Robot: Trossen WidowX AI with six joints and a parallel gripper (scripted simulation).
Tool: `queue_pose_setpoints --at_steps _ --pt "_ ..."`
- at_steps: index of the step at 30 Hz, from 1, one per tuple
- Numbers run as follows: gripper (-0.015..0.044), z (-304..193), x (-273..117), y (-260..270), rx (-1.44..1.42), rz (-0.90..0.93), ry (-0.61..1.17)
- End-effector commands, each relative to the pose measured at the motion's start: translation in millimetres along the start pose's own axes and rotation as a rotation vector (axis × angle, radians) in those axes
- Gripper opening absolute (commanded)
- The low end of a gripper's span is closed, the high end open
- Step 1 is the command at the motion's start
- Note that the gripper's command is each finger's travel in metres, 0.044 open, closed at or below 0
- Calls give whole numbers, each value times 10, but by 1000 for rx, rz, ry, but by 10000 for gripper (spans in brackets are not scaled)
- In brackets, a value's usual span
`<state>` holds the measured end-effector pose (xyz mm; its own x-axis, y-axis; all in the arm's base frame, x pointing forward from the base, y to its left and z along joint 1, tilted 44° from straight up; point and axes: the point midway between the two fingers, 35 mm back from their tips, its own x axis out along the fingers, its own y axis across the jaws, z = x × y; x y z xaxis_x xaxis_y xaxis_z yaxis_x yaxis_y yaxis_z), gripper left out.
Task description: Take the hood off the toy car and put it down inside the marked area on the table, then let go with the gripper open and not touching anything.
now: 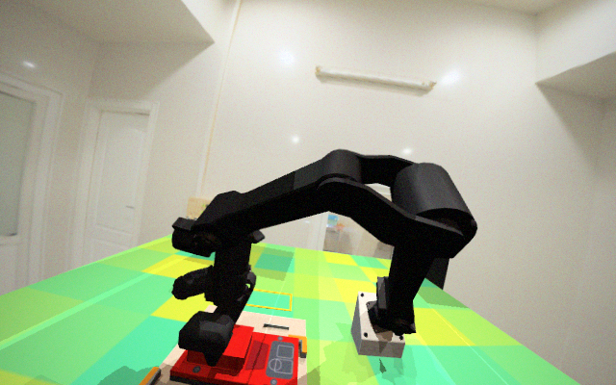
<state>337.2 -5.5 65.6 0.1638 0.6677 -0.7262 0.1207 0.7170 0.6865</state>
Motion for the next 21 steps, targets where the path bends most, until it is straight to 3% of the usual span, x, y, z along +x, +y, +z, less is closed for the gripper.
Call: queue_pose_setpoints --at_steps 1,10,21 --pt "335 1 -3 0 -1 0 0" --pt "275 1 -3 0 -1 0 0" --pt "0 3 -57 -2 0 0 0"
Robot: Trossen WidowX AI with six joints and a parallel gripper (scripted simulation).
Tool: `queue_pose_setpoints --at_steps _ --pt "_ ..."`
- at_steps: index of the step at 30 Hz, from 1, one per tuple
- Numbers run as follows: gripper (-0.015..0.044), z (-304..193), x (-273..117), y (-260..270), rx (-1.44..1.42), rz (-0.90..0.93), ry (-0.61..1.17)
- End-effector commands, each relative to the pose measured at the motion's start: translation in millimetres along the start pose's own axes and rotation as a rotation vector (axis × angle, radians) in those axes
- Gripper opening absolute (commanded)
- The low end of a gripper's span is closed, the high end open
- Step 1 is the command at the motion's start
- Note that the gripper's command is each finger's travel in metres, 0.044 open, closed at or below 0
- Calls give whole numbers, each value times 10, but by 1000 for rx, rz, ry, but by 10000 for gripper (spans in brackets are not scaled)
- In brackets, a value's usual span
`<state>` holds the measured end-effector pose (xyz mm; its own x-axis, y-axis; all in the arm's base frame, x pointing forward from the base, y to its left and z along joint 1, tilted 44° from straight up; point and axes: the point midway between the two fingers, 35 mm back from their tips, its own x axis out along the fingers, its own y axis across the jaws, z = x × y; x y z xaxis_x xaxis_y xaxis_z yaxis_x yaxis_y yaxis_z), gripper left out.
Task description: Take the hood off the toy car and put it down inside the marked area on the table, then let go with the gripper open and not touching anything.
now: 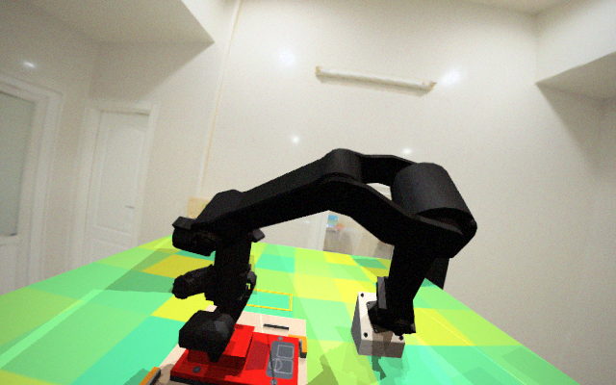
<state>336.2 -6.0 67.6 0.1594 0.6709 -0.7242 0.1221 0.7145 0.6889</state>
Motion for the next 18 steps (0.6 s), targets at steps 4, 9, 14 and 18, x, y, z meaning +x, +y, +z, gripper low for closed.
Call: queue_pose_setpoints --at_steps 4,9,14,18 --pt "0 11 -64 -11 -2 -3 -5" --pt "0 11 -96 -11 -2 -3 -5" --pt "0 11 -128 -11 -2 -3 -5" --pt "0 11 -154 -11 -1 -3 -5"
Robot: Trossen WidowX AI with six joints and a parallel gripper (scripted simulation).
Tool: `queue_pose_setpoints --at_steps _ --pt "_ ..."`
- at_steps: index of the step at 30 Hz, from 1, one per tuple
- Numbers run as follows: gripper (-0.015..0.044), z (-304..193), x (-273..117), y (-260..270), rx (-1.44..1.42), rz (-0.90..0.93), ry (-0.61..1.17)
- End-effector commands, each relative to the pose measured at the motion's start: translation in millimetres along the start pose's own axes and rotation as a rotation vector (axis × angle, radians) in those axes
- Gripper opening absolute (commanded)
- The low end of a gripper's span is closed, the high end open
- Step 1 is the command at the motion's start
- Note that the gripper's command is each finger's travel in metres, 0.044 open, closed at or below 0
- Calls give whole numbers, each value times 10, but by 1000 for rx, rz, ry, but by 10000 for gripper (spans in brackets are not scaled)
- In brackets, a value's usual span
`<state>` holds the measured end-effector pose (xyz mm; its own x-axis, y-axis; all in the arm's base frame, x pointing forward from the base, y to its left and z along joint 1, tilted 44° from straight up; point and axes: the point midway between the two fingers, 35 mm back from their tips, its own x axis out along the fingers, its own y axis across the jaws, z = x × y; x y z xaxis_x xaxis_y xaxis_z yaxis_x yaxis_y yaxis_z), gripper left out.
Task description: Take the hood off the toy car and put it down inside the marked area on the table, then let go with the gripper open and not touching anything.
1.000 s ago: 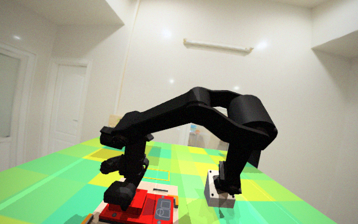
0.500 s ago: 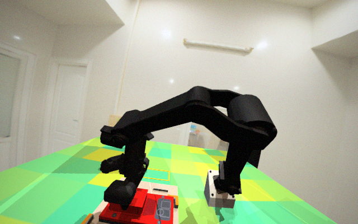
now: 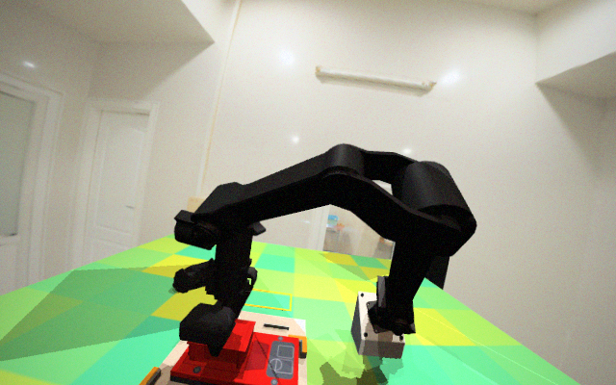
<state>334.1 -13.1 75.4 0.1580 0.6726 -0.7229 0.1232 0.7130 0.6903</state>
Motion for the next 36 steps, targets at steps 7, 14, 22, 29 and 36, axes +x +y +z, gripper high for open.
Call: queue_pose_setpoints --at_steps 7,14,22,29,36 --pt "0 14 -92 -12 -2 -5 -7" --pt "0 12 -137 -11 -2 -5 -7" --pt "0 16 -260 -14 -2 -6 -7" --pt "0 9 -571 -14 -1 -6 -6" --pt "0 17 -530 -92 7 -8 -3"
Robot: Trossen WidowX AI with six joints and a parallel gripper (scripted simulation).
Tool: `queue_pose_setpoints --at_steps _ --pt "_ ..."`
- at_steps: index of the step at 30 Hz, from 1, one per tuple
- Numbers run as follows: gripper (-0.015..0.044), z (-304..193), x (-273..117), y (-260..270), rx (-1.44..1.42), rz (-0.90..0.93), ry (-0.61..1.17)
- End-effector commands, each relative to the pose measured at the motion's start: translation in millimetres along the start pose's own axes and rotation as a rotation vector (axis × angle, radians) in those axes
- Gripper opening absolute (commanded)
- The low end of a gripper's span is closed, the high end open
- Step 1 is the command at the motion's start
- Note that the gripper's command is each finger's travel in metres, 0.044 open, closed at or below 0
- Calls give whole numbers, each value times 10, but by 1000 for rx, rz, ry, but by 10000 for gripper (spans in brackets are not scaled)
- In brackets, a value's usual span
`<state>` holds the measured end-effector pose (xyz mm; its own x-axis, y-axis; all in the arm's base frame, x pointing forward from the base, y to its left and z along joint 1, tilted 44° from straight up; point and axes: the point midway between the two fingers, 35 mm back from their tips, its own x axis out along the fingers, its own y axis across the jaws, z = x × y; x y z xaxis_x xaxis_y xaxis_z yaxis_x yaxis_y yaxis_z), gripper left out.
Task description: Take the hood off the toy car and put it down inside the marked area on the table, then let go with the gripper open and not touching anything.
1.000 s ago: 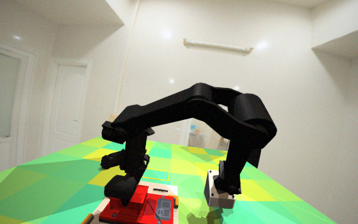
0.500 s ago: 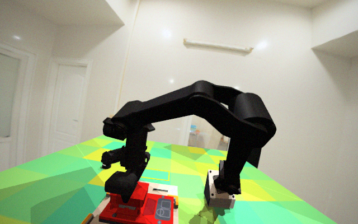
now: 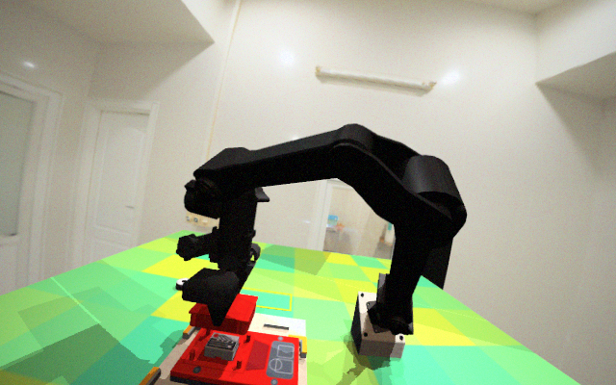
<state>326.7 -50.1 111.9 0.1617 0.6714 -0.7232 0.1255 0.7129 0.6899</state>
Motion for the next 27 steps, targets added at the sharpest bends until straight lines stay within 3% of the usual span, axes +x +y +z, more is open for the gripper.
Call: queue_pose_setpoints --at_steps 1,27 --pt "0 9 -9 -120 8 -12 2" --pt "0 -137 -107 -1726 6 -28 2"
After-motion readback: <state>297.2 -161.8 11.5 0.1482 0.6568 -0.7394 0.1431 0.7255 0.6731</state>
